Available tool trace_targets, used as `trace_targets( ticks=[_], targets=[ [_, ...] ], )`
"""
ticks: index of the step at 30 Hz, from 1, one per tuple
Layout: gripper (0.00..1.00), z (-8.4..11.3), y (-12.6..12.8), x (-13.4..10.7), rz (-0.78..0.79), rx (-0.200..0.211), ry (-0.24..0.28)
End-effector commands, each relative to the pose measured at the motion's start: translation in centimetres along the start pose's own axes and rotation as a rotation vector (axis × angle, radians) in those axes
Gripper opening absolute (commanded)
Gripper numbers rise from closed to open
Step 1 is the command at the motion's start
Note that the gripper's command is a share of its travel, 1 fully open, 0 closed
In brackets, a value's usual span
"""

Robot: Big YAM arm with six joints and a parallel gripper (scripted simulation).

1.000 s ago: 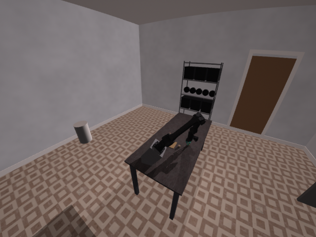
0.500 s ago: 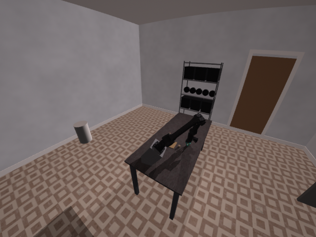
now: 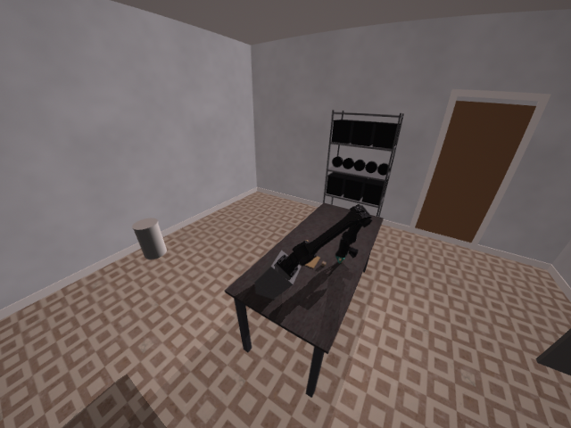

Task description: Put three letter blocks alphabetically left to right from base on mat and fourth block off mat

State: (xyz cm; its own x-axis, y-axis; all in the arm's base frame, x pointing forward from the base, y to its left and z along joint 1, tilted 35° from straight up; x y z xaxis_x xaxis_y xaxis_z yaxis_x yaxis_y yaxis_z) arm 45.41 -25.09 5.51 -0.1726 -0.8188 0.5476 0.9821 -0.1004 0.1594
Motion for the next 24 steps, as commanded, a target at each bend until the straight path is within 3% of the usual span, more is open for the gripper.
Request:
trace_targets(
  ticks=[1,14,15,24],
  targets=[
    [0.39,-0.26,1.39,0.36,-0.007,0.021,-0.008],
    [0.39,-0.26,1.39,0.36,-0.007,0.021,-0.008],
    [0.20,-0.26,1.39,0.36,-0.007,0.021,-0.008],
    [0.20,-0.26,1.39,0.36,-0.007,0.021,-0.008]
  ],
)
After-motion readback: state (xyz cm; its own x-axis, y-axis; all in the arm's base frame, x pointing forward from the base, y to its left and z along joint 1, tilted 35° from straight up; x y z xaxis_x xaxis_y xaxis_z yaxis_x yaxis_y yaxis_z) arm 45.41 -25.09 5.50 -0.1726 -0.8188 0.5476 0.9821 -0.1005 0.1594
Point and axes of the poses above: the point where the finger pads meet when closed, its own z axis back along the fingers, its own y axis across the jaws, x = y × z, the point moved 8 cm from there along z, back along the fingers, and after that the axes turned 1 degree about -z, right-handed, at the moved point
